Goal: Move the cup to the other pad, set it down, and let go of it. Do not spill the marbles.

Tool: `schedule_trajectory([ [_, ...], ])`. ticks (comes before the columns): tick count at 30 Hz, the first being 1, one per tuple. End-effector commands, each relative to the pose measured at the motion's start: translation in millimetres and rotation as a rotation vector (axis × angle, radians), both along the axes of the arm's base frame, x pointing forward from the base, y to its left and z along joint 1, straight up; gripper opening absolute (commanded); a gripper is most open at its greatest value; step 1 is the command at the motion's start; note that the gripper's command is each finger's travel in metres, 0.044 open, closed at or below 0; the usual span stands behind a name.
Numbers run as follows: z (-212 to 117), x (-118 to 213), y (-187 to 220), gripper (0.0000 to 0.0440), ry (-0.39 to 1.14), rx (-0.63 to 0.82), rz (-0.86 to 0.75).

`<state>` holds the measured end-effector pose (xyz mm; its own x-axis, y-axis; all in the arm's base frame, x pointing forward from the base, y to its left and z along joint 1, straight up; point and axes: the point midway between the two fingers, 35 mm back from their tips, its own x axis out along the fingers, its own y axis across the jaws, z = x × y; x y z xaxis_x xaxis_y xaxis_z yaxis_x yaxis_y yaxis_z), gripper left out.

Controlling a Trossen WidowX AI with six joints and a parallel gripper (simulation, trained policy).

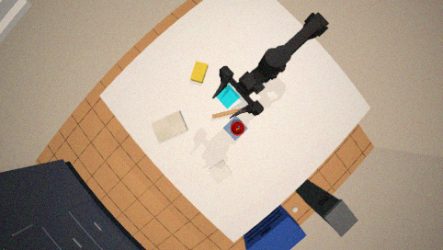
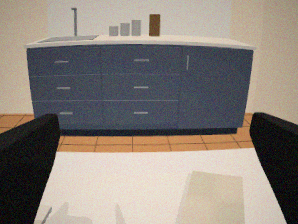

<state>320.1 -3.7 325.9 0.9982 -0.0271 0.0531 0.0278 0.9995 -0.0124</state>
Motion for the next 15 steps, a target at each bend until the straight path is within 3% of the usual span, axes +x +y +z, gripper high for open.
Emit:
schedule_trajectory([
  [1,1.4,0.4,0.8,0.0374,-0.001,0.000,0.003],
  [11,7.7,6.7,6.4,0.0114,0.045,0.018,0.020],
  [13,8.1,8.8,7.7,0.0079,0.062,0.029,0.024],
  [15,9.2,11.1,9.7,0.0079,0.077,0.042,0.031],
])
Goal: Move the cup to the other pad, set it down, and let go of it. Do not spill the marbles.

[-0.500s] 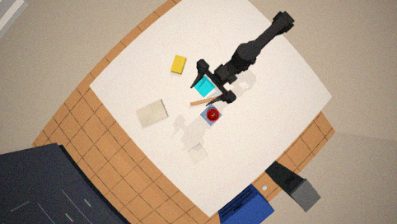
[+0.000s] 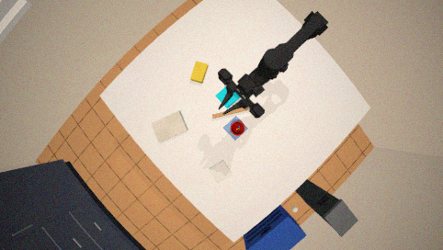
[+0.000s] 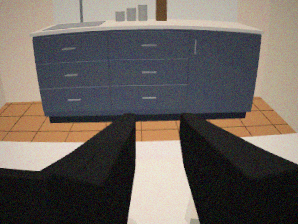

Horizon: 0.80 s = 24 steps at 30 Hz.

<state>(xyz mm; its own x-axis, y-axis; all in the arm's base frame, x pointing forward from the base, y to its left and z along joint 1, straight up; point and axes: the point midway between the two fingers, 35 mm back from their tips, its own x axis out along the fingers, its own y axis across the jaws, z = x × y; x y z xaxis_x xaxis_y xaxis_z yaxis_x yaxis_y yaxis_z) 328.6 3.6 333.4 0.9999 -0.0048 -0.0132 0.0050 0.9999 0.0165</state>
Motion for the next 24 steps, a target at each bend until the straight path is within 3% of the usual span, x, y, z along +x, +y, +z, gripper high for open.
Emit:
schedule_trajectory([
  [1,2.3,4.0,3.5,0.0080,0.018,0.020,0.011],
  [24,7.8,31.1,29.7,0.0125,0.244,0.238,0.059],
])
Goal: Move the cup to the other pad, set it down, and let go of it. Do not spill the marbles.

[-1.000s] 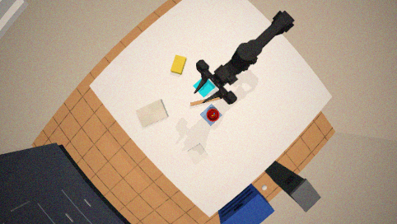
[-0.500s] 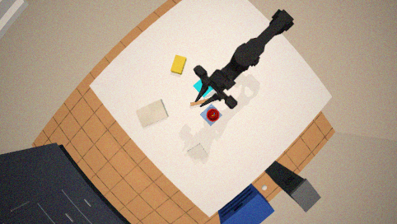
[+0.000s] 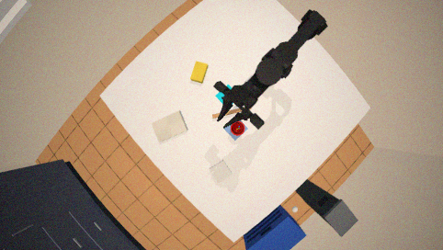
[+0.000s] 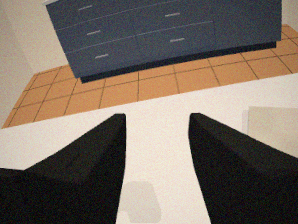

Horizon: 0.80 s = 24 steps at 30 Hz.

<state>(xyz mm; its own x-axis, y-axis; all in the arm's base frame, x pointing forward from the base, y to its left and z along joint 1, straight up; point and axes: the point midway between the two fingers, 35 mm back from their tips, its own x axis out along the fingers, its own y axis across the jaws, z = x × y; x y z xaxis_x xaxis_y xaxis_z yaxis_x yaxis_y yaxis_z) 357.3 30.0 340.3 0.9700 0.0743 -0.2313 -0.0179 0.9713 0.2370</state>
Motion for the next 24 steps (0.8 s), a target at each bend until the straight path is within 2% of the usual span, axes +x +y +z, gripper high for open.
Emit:
schedule_trajectory([
  [1,0.8,3.4,4.5,0.0126,0.028,0.028,0.007],
  [24,-7.8,20.2,32.3,0.0146,0.320,0.266,-0.032],
])
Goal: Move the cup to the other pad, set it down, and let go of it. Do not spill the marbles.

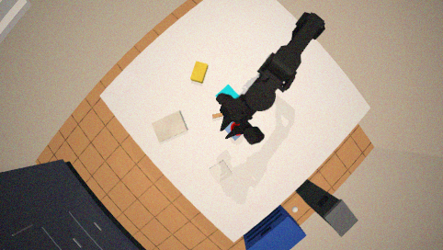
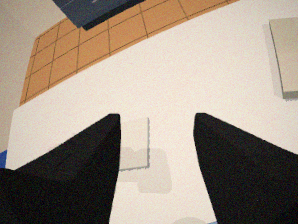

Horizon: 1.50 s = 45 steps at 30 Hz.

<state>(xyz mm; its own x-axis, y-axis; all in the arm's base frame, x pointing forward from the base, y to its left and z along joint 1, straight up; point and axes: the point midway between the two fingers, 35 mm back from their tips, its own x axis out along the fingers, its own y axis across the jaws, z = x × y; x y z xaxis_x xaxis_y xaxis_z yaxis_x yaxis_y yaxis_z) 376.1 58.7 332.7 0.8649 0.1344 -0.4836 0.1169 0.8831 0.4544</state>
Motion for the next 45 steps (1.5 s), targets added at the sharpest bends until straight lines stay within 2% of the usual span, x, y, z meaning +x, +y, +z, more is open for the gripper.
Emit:
schedule_trajectory([
  [1,-1.0,1.8,4.8,0.0146,0.034,0.029,-0.004],
  [25,-35.9,3.9,27.7,0.0133,0.395,0.192,-0.134],
  [34,-57.6,0.6,30.3,0.0118,0.532,0.194,-0.189],
  [45,-92.1,-7.8,29.4,0.0128,0.702,0.145,-0.243],
])
